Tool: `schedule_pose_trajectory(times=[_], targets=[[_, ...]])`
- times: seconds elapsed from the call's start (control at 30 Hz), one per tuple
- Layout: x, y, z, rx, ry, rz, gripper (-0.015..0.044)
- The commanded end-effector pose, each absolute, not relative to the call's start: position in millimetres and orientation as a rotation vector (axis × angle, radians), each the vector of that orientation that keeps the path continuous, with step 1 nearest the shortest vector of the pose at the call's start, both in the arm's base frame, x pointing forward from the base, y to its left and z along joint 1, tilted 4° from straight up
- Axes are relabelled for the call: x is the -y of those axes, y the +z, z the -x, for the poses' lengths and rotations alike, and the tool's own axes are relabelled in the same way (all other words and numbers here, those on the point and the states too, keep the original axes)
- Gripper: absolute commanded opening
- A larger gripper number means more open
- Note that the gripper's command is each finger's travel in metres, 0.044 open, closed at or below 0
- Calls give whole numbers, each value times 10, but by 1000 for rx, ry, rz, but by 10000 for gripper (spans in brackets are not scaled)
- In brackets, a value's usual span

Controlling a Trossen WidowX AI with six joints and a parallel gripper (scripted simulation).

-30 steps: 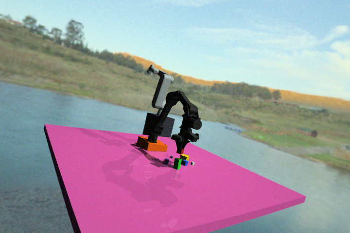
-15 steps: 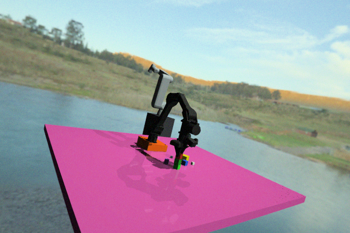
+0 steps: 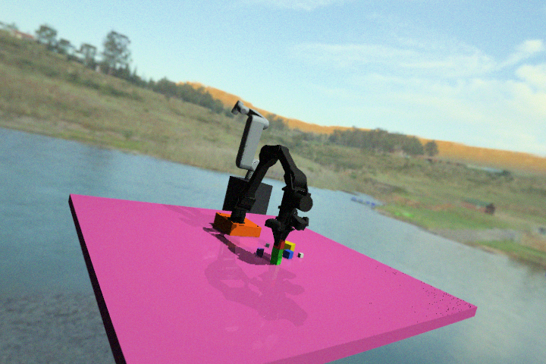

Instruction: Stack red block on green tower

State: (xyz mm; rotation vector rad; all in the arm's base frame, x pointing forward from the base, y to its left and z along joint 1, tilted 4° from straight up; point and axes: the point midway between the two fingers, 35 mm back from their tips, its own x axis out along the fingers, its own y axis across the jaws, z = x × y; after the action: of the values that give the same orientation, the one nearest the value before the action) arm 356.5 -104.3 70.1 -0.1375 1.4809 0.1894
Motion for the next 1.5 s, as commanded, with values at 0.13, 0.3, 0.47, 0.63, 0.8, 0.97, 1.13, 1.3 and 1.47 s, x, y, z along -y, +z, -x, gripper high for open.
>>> schedule_pose_trajectory(times=[0.13,0.3,0.47,0.63,0.8,0.97,1.13,1.3,1.47], targets=[[1039,679,-3560,-1484,187,132,0],[1039,673,-3561,-1484,187,132,0],[1039,670,-3561,-1484,187,132,0],[1039,677,-3561,-1484,187,132,0],[1041,693,-3559,-1484,190,136,52],[1041,693,-3559,-1484,190,136,184],[1041,693,-3559,-1484,190,136,315],[1041,693,-3559,-1484,190,136,440],[1041,693,-3559,-1484,190,136,440]])
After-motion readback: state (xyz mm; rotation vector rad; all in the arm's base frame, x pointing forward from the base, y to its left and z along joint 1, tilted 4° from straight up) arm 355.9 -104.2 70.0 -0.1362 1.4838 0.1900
